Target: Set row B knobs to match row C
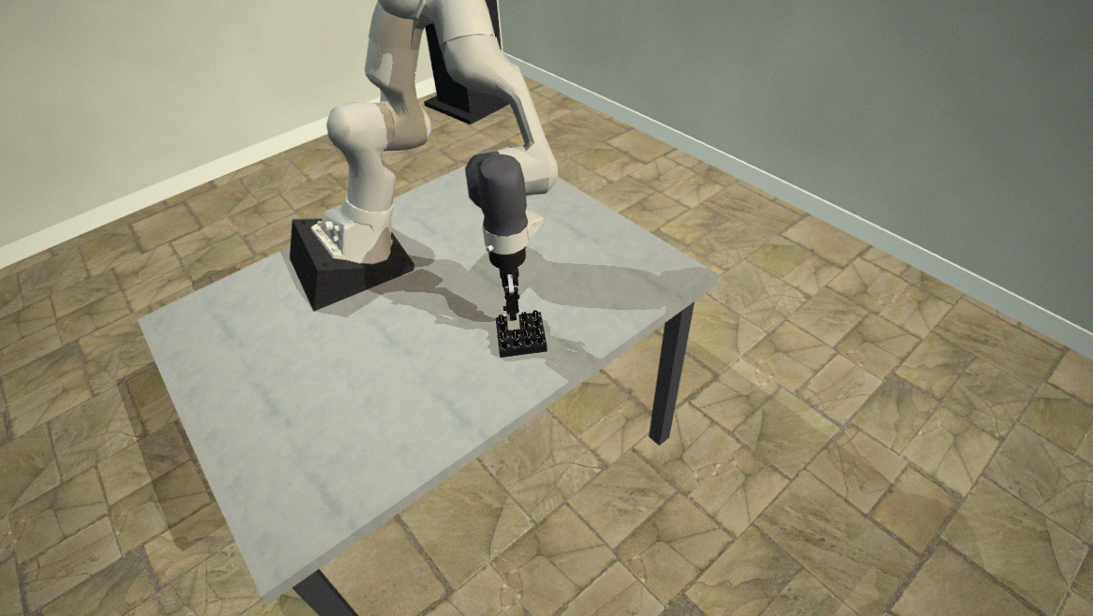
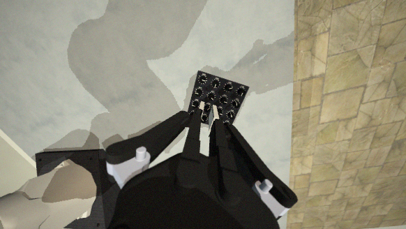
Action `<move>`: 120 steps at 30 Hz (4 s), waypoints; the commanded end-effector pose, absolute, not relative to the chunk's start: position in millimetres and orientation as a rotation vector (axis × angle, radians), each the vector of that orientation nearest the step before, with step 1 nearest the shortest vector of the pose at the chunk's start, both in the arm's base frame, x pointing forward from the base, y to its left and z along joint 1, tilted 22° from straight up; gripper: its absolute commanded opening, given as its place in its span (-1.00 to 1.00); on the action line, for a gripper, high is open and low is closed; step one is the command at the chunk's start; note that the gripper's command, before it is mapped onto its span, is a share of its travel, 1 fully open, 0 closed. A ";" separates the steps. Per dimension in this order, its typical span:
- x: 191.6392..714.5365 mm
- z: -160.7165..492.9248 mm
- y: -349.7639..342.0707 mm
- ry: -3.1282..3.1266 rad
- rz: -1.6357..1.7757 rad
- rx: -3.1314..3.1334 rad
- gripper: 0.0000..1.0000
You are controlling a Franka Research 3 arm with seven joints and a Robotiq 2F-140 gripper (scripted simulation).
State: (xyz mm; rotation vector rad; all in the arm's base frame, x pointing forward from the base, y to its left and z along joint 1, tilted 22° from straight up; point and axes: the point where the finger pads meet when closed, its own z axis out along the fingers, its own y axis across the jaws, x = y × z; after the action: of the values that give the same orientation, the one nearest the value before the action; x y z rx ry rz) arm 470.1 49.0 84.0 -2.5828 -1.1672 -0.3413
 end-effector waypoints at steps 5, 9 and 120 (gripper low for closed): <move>473.2 82.6 51.1 -1.164 -0.346 -2.588 -0.77; 473.2 82.3 51.2 -1.164 -0.346 -2.588 -0.77; 473.2 82.3 51.2 -0.610 -0.281 -2.724 -0.90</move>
State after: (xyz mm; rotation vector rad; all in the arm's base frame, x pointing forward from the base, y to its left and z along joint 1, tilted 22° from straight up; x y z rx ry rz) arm 471.5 49.7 81.6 -2.6770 -0.8009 -0.3210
